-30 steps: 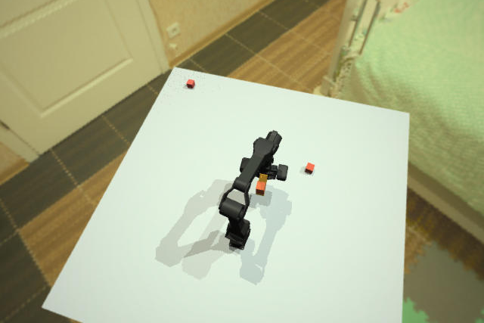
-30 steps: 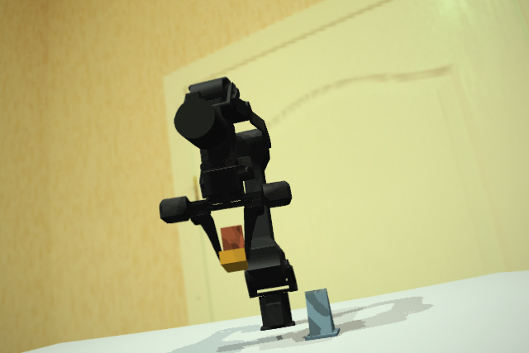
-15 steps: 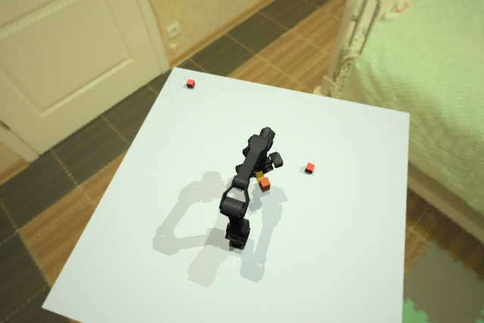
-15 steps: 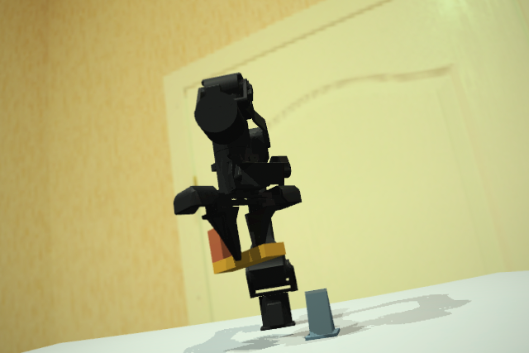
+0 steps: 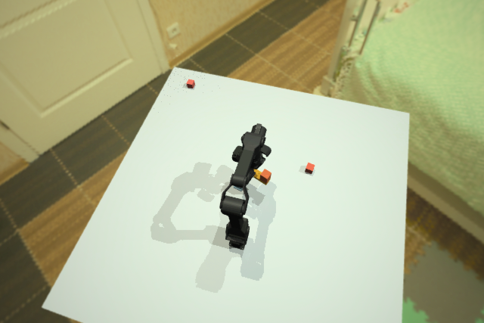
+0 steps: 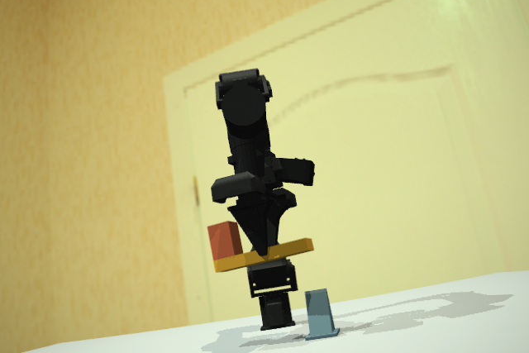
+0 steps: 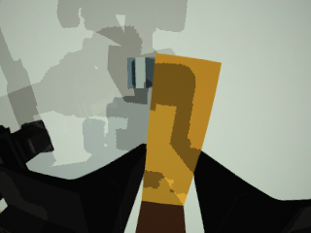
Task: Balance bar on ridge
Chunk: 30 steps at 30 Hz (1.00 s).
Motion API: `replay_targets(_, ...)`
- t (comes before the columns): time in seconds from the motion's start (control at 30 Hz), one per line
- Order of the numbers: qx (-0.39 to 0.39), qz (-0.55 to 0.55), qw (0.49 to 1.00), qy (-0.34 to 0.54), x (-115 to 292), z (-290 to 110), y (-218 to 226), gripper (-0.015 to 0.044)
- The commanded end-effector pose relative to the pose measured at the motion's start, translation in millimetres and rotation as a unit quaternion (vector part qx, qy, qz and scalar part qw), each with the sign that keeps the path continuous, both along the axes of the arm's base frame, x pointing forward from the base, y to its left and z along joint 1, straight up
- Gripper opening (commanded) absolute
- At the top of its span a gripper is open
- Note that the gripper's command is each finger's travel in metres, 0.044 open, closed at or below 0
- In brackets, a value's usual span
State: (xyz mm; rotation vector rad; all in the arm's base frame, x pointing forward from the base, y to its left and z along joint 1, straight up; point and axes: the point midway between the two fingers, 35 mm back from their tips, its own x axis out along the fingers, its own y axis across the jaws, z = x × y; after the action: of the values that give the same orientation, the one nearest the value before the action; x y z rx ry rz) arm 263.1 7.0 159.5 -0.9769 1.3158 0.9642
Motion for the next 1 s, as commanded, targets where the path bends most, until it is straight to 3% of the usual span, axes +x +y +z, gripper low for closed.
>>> replay_targets(0.0,-0.005,0.076,0.997,-0.002,1.3,1.8,6.6,0.0)
replay_targets(0.47,-0.011,0.348,0.938,-0.004,-2.6,2.0,36.2,0.0)
replay_targets(0.97,-0.016,0.609,0.793,-0.005,-20.7,2.0,65.3,0.0)
